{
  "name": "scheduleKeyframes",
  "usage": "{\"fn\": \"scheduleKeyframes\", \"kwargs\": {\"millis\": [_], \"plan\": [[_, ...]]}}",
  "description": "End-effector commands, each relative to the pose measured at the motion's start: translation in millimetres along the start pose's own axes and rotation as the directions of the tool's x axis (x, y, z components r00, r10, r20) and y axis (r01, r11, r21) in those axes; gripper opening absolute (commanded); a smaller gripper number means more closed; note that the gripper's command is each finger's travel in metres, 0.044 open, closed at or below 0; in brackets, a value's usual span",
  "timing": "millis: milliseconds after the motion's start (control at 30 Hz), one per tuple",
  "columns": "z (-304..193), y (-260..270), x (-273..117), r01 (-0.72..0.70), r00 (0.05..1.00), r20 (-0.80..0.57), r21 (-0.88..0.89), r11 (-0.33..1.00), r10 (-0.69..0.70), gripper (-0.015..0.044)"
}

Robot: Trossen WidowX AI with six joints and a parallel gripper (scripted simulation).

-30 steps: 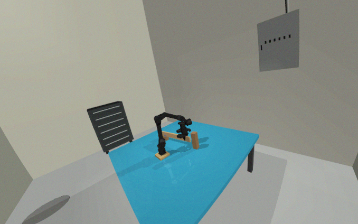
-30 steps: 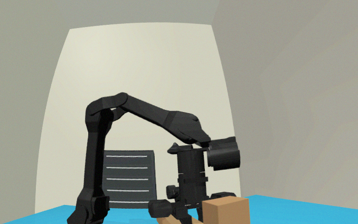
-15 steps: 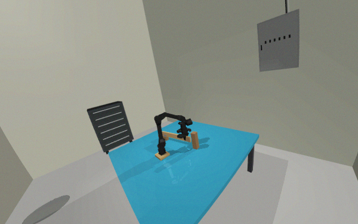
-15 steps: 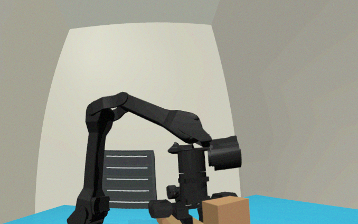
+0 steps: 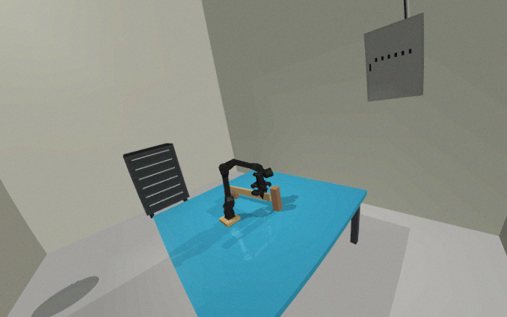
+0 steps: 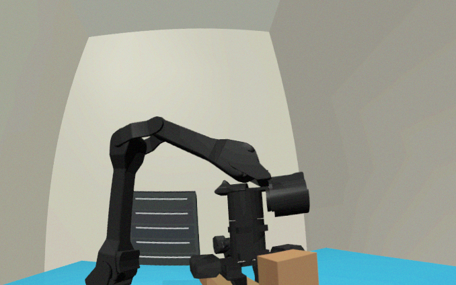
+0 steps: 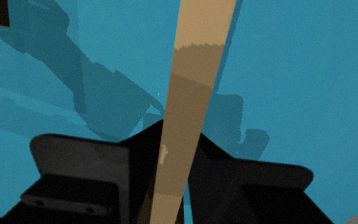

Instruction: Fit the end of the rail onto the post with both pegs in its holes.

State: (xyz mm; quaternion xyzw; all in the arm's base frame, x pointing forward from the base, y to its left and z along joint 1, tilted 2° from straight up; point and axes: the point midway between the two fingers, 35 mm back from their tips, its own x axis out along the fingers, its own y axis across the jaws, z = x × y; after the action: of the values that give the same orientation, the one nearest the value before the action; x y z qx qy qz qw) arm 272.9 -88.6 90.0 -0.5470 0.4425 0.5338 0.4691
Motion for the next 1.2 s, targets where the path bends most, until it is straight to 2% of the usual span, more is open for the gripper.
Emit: {"fn": "scheduleKeyframes", "kwargs": {"millis": [0, 1167], "plan": [[-2, -1, -1, 0.003, 1.000, -0.004, -0.001, 1.000, -0.003, 0.0000], [-13, -1, -1, 0.003, 1.000, -0.005, -0.001, 1.000, -0.003, 0.0000]]}}
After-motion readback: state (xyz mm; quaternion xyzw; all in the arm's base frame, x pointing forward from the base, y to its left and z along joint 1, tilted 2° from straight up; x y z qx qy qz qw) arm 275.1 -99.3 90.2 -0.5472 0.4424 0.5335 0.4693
